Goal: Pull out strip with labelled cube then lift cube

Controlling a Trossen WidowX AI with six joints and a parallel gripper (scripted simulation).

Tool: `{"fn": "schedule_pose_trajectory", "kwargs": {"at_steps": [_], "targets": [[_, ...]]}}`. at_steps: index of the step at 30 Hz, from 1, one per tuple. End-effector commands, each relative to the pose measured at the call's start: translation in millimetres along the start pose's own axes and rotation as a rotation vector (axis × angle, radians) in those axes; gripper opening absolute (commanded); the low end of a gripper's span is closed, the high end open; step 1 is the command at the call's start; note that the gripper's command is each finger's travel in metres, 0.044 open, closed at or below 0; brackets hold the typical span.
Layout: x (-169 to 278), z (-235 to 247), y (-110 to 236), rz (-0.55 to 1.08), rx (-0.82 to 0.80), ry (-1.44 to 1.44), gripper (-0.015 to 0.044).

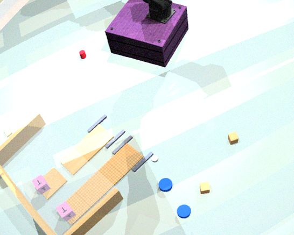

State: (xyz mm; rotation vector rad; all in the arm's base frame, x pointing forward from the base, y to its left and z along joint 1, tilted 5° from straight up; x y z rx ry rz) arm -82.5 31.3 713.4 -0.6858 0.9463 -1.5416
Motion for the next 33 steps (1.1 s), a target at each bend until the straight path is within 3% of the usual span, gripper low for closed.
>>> {"fn": "schedule_pose_trajectory", "kwargs": {"at_steps": [1, 7, 15, 24, 33], "targets": [[20.3, 26.3, 14.7, 0.062, -0.131, -0.043, 0.04], [57.4, 80.5, 59.9, 0.207, -0.388, -0.149, 0.04], [86.2, 140.7, 145.6, 0.412, -0.723, -0.317, 0.04], [89.3, 180.5, 264.1, 0.664, -1.087, -0.515, 0.04], [69.4, 179.9, 395.6, 0.943, -1.458, -0.664, 0.04]]}}
Point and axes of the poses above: the point midway between the two fingers, 35 mm back from their tips, its own y axis back along the fingers, its own z axis across the jaws, x = y × z, the point moved 4 cm from there along y, back along the fingers, and after that the axes turned 7 degrees about y, right-handed, at the moved point
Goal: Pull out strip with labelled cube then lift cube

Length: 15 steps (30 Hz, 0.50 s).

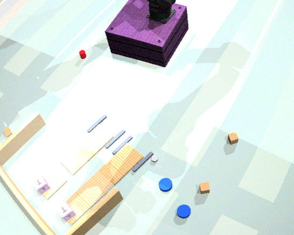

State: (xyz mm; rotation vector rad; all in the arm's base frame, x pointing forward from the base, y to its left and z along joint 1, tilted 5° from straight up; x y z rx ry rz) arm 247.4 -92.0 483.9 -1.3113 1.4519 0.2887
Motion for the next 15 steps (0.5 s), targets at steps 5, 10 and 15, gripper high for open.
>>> {"fn": "schedule_pose_trajectory", "kwargs": {"at_steps": [5, 10, 15], "targets": [[62.3, 66.3, 23.8, 0.201, -0.258, -0.155, 0.04], [109.4, 114.9, 55.7, 0.381, -0.426, -0.225, 0.04], [155.2, 160.2, 103.2, 0.585, -0.593, -0.279, 0.04]]}}
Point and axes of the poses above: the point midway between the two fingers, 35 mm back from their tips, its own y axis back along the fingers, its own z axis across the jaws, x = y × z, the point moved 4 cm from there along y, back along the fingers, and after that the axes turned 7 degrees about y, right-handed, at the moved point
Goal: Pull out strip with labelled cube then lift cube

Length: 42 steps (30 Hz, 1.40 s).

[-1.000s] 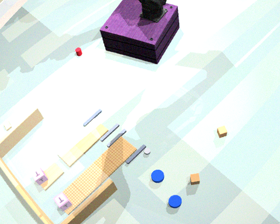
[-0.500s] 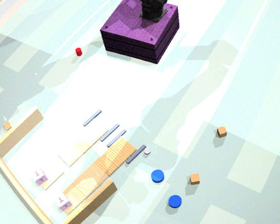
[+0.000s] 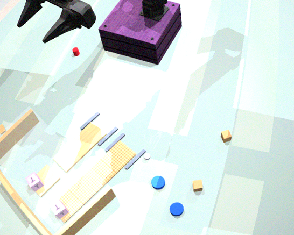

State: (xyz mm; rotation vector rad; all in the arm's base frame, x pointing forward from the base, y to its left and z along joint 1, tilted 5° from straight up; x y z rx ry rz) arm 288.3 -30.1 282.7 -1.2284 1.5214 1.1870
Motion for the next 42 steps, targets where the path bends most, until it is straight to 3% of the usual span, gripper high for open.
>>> {"fn": "schedule_pose_trajectory", "kwargs": {"at_steps": [1, 6, 19, 22, 34, 42], "targets": [[41.6, 26.0, 1.1, 0.127, -0.096, -0.043, 0.04], [101.0, 59.7, 11.6, 0.32, -0.212, -0.089, 0.04], [103.3, 60.9, 12.3, 0.327, -0.217, -0.09, 0.04], [99.0, 66.2, 3.8, 0.384, -0.235, -0.113, 0.0321], [90.5, 126.8, -67.5, 0.873, -0.298, -0.227, 0.0006], [113.7, 180.6, -105.9, 1.198, -0.25, -0.228, 0.0]]}}
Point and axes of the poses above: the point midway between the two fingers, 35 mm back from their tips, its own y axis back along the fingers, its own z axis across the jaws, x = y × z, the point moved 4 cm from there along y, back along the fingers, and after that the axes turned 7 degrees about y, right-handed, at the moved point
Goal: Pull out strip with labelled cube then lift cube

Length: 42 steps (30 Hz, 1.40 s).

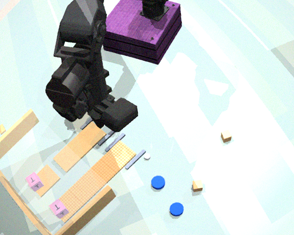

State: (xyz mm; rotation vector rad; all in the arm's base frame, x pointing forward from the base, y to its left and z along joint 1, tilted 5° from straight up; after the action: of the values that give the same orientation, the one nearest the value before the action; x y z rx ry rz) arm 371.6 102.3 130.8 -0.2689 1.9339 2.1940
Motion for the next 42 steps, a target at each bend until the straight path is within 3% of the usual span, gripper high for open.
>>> {"fn": "schedule_pose_trajectory", "kwargs": {"at_steps": [1, 4, 42], "targets": [[-4.4, 16.5, -24.2, 0.12, 0.038, -0.028, 0.0], [-5.5, 23.5, -35.6, 0.172, 0.059, -0.043, 0.0], [3.7, 25.2, -91.4, 0.173, 0.058, -0.043, 0.0]]}}
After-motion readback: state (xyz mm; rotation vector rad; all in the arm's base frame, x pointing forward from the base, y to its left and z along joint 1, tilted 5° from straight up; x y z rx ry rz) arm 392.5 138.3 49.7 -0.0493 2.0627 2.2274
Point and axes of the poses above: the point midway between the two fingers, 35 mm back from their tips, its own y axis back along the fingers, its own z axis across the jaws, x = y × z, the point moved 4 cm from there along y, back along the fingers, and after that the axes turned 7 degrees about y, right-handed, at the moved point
